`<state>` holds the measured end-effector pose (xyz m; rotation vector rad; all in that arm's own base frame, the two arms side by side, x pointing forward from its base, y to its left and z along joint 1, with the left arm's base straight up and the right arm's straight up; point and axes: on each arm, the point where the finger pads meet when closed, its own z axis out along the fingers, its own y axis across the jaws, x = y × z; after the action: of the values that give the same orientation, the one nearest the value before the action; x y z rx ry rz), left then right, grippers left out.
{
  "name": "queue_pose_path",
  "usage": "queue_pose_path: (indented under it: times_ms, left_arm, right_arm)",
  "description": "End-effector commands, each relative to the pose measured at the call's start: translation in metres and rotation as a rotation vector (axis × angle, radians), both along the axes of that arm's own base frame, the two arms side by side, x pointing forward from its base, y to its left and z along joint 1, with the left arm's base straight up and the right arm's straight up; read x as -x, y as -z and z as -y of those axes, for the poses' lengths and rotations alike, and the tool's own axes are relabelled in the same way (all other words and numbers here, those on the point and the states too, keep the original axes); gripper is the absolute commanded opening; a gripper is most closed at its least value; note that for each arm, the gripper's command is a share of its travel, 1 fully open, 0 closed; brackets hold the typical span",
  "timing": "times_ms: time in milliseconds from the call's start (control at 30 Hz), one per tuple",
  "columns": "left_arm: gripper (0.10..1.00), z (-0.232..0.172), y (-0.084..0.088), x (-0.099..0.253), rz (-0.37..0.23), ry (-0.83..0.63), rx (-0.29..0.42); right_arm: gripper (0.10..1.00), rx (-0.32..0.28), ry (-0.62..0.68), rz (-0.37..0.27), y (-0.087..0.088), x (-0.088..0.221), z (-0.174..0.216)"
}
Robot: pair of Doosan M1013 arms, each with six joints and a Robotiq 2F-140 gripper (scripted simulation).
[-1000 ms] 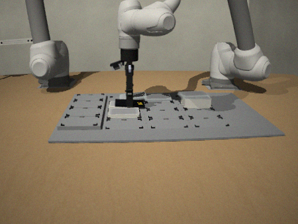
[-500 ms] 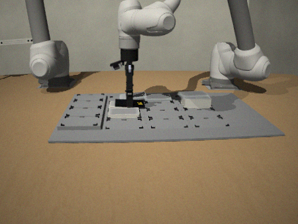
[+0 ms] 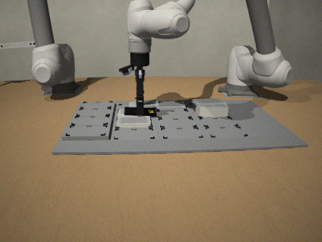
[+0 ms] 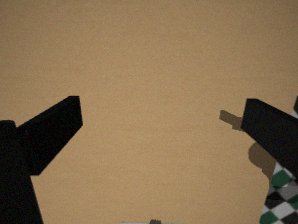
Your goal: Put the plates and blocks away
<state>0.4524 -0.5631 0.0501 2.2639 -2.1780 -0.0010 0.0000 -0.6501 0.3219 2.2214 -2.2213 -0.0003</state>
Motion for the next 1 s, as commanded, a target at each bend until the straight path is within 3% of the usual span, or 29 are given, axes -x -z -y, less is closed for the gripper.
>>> queue_pose_path:
  times_ms: [0, 967]
  left_arm:
    - [0.601, 0.0005, -0.0014, -0.0005, 0.002, 0.000, 0.001]
    - [0.584, 0.0005, -0.0013, -0.0005, 0.002, 0.000, 0.001]
  right_arm:
    - [1.000, 0.001, 0.000, 0.000, -0.0009, -0.0001, 0.0002]
    - [1.000, 0.001, 0.000, 0.000, -0.0009, -0.0001, 0.0002]
